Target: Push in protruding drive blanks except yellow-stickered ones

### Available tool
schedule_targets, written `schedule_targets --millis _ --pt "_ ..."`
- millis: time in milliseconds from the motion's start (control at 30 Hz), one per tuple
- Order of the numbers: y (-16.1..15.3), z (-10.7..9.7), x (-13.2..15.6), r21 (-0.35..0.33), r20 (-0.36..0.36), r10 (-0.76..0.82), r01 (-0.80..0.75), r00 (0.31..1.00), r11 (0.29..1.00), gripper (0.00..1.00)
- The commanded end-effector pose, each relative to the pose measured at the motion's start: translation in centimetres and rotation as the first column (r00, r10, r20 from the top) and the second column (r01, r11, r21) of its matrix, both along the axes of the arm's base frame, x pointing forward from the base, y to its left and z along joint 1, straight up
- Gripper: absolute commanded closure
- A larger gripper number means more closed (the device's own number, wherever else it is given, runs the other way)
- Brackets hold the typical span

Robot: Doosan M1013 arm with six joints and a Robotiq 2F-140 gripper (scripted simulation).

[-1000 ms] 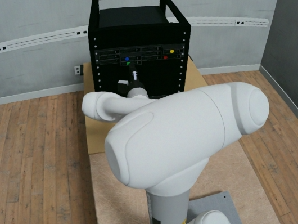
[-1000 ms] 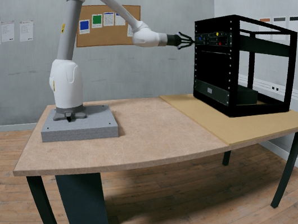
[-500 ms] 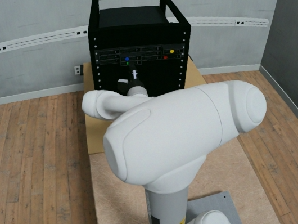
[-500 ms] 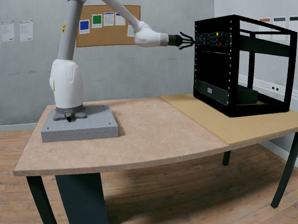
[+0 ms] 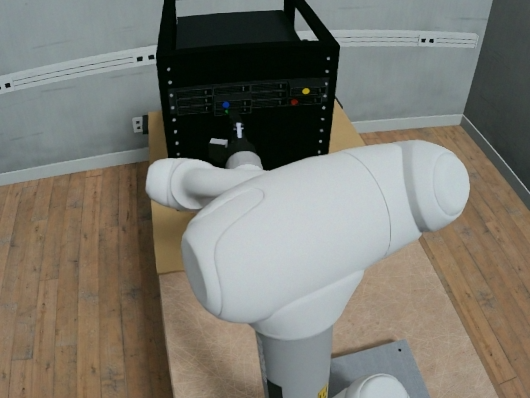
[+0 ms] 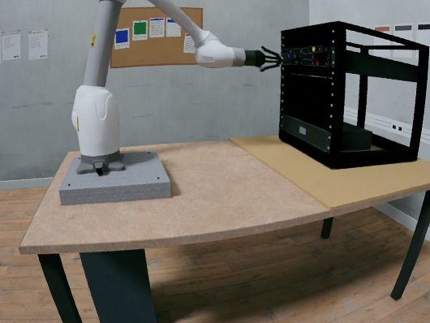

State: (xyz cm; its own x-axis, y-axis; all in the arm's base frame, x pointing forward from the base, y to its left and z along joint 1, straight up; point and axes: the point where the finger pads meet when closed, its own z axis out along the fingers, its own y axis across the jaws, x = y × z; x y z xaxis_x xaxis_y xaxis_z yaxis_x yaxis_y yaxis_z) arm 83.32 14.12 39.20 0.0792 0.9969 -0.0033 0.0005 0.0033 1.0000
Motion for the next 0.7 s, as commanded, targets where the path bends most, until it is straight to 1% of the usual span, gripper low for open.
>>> schedule_targets --millis 0,300,500,667 --pt "0.0 0.0 0.6 0.002 -0.001 0.001 -0.001 1.000 1.000 0.90" --pt "0.0 0.0 0.7 0.002 -0.001 0.001 -0.001 1.000 1.000 0.90" --pt "-0.1 0.0 1.5 0.002 -0.001 0.001 -0.001 1.000 1.000 0.90" --pt "-0.1 0.0 1.6 0.002 -0.001 0.001 -0.001 1.000 1.000 0.90"
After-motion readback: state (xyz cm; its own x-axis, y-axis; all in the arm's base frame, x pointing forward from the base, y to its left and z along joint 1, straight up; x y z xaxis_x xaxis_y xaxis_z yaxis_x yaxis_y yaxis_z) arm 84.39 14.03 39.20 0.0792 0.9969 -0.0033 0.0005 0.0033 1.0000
